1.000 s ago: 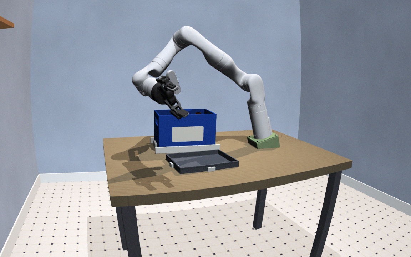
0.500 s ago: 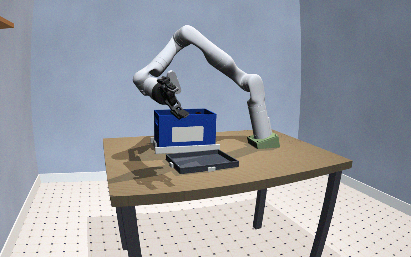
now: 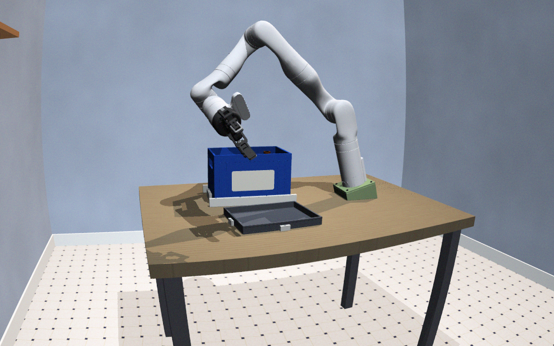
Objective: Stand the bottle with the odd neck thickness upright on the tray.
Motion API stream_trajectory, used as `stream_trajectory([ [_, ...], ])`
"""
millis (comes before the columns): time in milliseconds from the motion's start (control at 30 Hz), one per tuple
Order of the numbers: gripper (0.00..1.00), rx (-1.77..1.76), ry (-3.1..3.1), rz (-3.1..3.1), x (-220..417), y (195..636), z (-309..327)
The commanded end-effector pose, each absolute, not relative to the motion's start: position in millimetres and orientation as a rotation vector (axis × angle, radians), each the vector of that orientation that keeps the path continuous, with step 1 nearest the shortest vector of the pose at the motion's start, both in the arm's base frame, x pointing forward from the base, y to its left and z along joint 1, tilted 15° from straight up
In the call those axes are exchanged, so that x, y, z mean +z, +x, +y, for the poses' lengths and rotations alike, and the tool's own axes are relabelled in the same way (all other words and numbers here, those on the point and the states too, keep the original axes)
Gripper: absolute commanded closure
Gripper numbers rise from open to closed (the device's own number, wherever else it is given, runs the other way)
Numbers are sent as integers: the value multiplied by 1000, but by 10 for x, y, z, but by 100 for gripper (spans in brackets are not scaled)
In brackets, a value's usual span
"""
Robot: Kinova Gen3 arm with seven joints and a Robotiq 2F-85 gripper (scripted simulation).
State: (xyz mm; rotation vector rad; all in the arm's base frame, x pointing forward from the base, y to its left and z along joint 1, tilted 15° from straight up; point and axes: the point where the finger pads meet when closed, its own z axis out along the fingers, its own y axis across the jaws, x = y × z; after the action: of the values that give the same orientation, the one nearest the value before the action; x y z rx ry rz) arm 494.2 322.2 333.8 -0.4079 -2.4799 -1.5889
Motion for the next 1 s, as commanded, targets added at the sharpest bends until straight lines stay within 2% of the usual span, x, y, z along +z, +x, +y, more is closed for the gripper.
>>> stream_trajectory([
  [0, 0, -1556, -468, -2562, 3515, 4817, 2865],
  [200, 0, -1390, -628, -2684, 3431, 4579, 2217],
  [267, 0, -1390, -628, -2684, 3431, 4579, 2217],
  [767, 0, -755, -1136, -2961, 3169, 3828, 149],
  [833, 0, -755, -1136, -2961, 3169, 3828, 149],
  [967, 0, -583, -1252, -2997, 3108, 3650, -340],
])
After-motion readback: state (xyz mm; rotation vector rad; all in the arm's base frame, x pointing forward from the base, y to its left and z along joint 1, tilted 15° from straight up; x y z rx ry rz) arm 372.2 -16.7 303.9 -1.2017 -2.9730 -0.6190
